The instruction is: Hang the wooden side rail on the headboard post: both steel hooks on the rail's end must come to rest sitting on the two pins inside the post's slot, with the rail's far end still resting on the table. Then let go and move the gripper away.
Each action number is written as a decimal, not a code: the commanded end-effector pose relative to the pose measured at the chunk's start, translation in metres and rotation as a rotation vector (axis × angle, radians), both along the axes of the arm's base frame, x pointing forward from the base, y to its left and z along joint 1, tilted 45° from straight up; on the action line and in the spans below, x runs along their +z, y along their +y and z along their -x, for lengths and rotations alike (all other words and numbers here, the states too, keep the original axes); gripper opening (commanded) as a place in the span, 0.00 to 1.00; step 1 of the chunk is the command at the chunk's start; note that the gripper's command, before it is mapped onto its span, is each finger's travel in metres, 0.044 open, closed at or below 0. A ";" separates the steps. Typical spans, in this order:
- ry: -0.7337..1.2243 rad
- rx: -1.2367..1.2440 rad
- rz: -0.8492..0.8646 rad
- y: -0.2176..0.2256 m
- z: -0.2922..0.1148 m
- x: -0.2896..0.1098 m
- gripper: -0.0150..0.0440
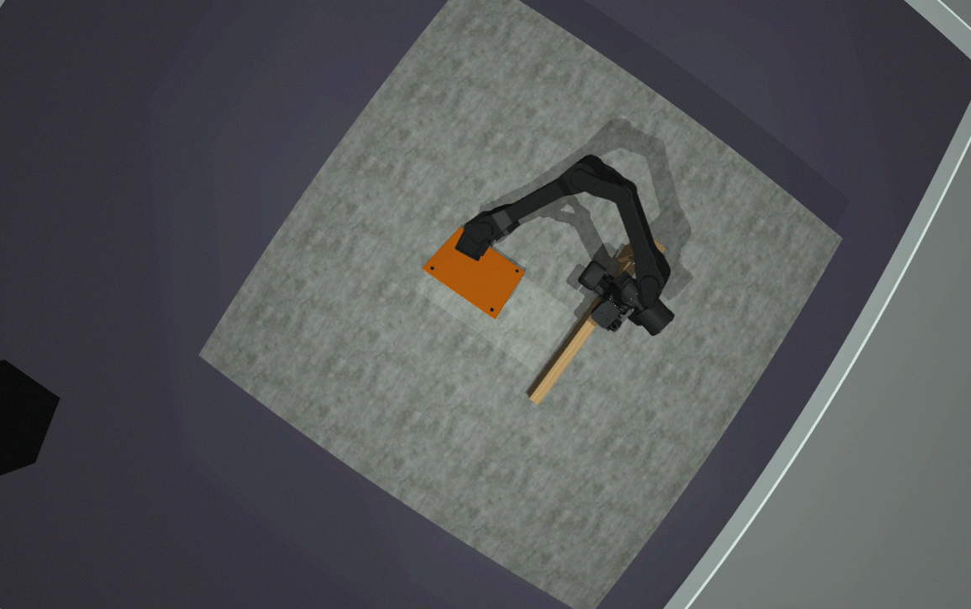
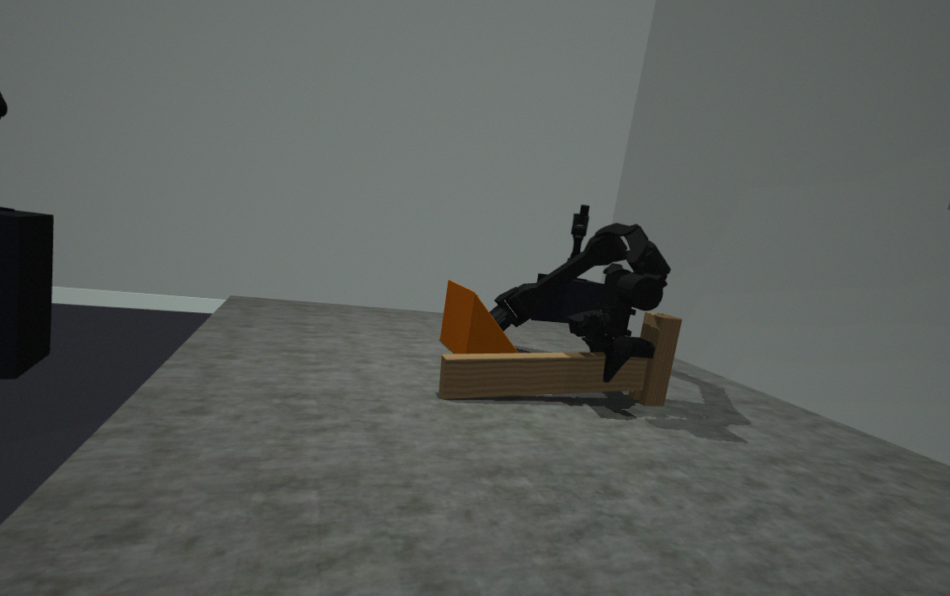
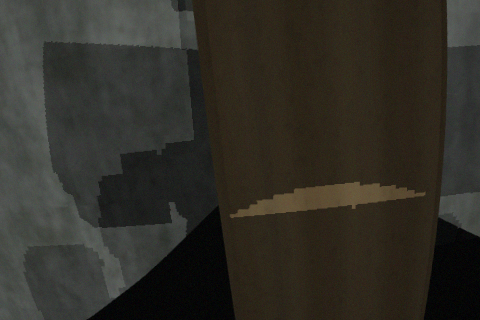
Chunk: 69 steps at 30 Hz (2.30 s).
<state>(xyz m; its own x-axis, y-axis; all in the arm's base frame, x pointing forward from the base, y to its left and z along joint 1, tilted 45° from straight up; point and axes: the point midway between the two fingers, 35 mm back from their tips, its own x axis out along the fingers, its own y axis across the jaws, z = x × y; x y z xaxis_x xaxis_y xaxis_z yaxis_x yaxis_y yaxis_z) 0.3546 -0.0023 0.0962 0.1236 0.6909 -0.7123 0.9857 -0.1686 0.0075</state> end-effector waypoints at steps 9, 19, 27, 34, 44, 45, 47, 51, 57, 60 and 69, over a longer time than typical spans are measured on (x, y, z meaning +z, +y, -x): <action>-0.003 -0.006 -0.005 0.001 -0.001 0.000 0.25; -0.003 -0.006 -0.005 0.002 -0.001 -0.001 0.25; -0.003 -0.006 -0.005 0.003 -0.001 -0.002 0.25; -0.003 -0.006 -0.005 0.004 -0.002 -0.003 0.25; 0.000 -0.004 -0.002 0.003 0.000 -0.004 0.34; 0.000 -0.004 -0.002 0.003 0.000 -0.004 0.39; 0.000 -0.004 -0.002 0.003 0.000 -0.004 0.48; 0.000 -0.004 -0.002 0.003 0.000 -0.004 0.65; -0.001 -0.005 -0.002 -0.005 0.000 0.004 0.92; -0.002 -0.006 -0.003 -0.019 0.003 0.019 1.00; -0.002 -0.006 -0.003 -0.032 0.006 0.016 1.00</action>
